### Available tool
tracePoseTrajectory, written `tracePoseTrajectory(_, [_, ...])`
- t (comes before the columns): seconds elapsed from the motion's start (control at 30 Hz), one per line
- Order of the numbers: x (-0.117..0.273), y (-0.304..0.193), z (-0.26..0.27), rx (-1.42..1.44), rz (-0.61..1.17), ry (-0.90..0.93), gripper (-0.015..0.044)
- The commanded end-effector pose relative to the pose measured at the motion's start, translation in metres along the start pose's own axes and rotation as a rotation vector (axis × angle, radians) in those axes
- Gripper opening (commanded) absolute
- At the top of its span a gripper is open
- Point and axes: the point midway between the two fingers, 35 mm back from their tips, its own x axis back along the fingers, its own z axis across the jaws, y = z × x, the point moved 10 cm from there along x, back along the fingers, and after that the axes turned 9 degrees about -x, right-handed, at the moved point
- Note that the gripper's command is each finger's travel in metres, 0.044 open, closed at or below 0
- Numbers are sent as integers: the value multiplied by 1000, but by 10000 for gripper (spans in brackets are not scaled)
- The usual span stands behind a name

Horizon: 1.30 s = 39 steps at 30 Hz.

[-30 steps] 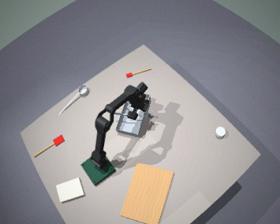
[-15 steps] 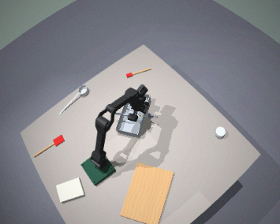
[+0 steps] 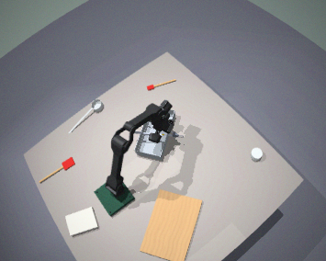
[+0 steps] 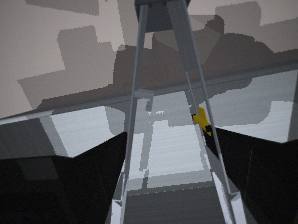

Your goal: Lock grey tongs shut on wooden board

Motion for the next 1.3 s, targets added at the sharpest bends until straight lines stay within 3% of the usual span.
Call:
tracePoseTrajectory(0.0, [1,0,0,0,0,1,321])
tracePoseTrajectory(1.27, [1,0,0,0,0,1,68])
